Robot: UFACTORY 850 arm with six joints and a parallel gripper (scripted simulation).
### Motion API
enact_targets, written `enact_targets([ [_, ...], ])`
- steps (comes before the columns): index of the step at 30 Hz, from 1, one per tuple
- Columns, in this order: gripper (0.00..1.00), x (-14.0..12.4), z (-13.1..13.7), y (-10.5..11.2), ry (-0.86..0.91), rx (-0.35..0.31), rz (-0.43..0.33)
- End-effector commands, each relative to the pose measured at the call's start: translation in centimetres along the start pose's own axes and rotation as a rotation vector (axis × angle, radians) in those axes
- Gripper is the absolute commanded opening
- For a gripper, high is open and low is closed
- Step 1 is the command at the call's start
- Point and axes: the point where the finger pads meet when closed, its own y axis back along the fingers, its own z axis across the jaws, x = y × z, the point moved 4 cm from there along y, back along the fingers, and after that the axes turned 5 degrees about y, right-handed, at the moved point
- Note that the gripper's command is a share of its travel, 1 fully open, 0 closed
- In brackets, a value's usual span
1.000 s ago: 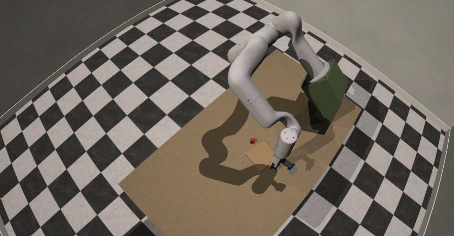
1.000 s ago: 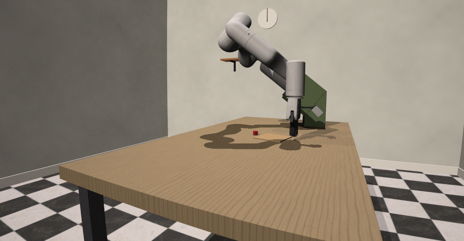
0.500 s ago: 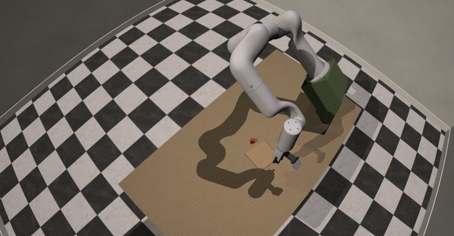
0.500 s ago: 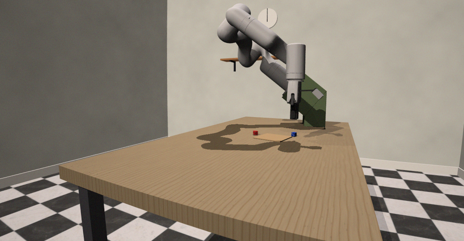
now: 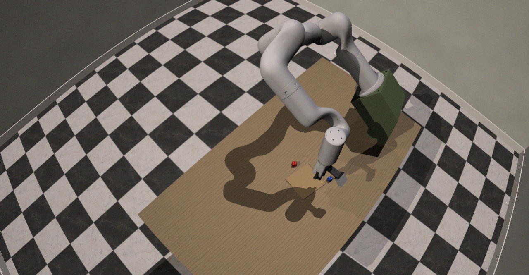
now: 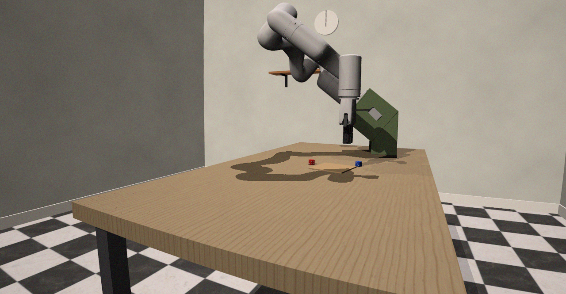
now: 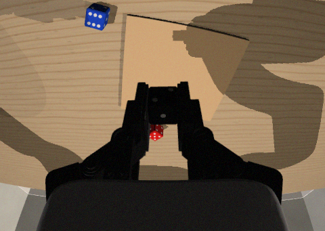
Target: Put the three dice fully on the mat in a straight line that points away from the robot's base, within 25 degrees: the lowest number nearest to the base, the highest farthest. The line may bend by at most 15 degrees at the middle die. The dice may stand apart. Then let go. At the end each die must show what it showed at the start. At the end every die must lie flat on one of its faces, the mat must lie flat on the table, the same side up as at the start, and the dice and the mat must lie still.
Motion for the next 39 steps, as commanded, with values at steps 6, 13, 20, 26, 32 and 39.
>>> enact_targets([
  [6,0.15,-5.0,-4.2,0.5,0.020,-0.015,0.011],
  [13,0.15,-5.0,-4.2,0.5,0.020,-0.015,0.011],
  [20,0.15,-5.0,-4.2,0.3,0.020,-0.015,0.011],
  [26,0.15,-5.0,-4.2,-1.0,0.020,-0.015,0.011],
  [32,0.15,-5.0,-4.1,-2.6,0.020,-0.015,0.011],
  [39,0.15,-5.0,-4.1,-6.0,0.020,-0.015,0.011],
])
